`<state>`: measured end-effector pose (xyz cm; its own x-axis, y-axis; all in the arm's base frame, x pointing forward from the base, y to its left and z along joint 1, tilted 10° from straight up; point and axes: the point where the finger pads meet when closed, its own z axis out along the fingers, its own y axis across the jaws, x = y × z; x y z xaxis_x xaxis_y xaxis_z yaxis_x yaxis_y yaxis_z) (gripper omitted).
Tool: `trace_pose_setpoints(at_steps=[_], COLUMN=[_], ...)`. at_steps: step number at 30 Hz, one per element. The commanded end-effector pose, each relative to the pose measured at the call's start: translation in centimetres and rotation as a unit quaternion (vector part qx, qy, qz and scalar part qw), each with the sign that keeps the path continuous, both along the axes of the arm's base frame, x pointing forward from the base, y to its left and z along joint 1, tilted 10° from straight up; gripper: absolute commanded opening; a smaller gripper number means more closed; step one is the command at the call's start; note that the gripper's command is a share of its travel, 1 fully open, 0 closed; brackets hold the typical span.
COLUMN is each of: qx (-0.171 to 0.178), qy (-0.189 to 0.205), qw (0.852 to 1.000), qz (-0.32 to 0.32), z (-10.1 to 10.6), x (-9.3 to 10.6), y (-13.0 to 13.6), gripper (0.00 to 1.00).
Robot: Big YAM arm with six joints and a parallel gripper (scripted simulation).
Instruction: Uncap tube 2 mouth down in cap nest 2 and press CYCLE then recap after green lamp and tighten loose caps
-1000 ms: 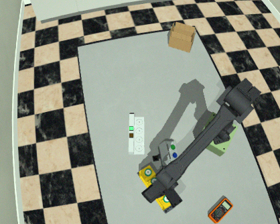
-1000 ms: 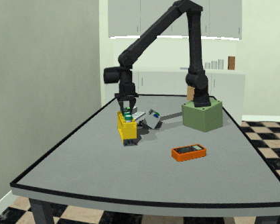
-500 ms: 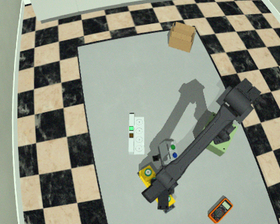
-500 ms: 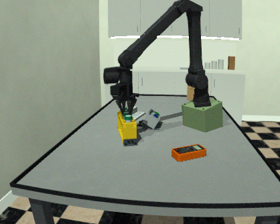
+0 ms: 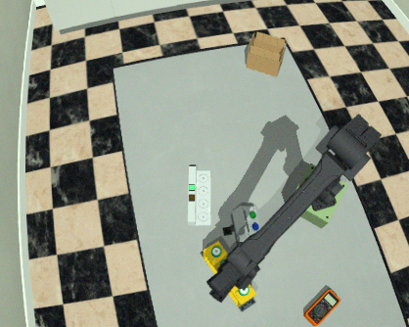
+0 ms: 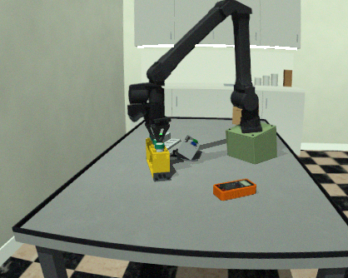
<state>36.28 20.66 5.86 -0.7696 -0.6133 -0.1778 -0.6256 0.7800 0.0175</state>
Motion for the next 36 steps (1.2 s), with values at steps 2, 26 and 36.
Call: trace_pose_setpoints(at_steps=[2, 26, 36], qx=[0.031, 0.096, 0.12], qy=[0.005, 0.068, 0.094], qw=[0.987, 0.787, 0.612], qz=[-0.16, -0.606, -0.776], z=[1.16, 1.09, 1.05], x=[1.92, 1.92, 1.94], y=[1.35, 1.38, 1.39], gripper=[0.0, 0.0, 0.0])
